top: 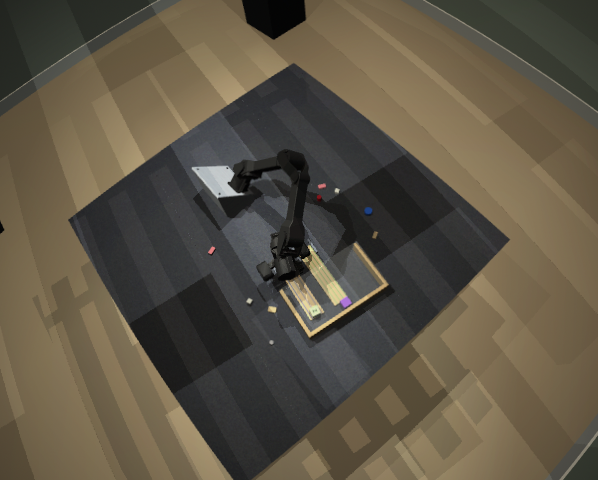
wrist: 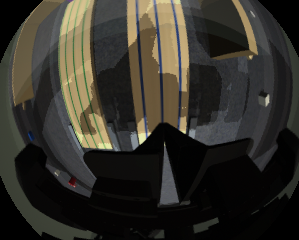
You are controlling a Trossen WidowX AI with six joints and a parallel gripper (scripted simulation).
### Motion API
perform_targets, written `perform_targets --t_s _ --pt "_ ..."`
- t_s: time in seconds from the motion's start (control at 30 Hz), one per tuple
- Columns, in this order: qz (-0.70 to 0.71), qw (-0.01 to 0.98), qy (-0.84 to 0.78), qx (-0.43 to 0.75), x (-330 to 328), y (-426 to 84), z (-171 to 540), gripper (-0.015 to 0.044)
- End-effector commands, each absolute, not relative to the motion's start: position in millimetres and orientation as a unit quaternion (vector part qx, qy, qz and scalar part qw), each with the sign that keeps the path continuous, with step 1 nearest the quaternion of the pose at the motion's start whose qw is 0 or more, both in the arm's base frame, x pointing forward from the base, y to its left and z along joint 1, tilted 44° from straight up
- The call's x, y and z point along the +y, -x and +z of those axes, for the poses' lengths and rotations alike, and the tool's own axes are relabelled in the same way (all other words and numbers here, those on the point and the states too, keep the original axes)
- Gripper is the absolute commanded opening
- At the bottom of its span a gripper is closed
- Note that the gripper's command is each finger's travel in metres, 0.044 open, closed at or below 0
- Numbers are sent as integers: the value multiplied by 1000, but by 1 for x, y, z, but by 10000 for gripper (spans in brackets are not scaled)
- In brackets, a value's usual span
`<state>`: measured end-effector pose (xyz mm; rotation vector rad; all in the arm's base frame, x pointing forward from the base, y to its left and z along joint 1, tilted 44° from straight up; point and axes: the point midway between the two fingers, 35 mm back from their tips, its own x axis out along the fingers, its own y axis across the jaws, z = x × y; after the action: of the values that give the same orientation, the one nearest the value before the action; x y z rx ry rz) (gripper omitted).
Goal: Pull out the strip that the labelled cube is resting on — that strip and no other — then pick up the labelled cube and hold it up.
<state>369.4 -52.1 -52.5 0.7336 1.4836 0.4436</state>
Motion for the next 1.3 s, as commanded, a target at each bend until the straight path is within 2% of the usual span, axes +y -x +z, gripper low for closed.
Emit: perform_targets --t_s 0.0,0.37,0.83,1.27 --pt "198 650 -326 658 -48 -362 -55 0" --pt "197 649 -326 658 -46 -346 -54 0" --pt "197 650 -326 658 -53 -359 -47 0" --pt "197 649 -326 658 -47 -344 -51 0"
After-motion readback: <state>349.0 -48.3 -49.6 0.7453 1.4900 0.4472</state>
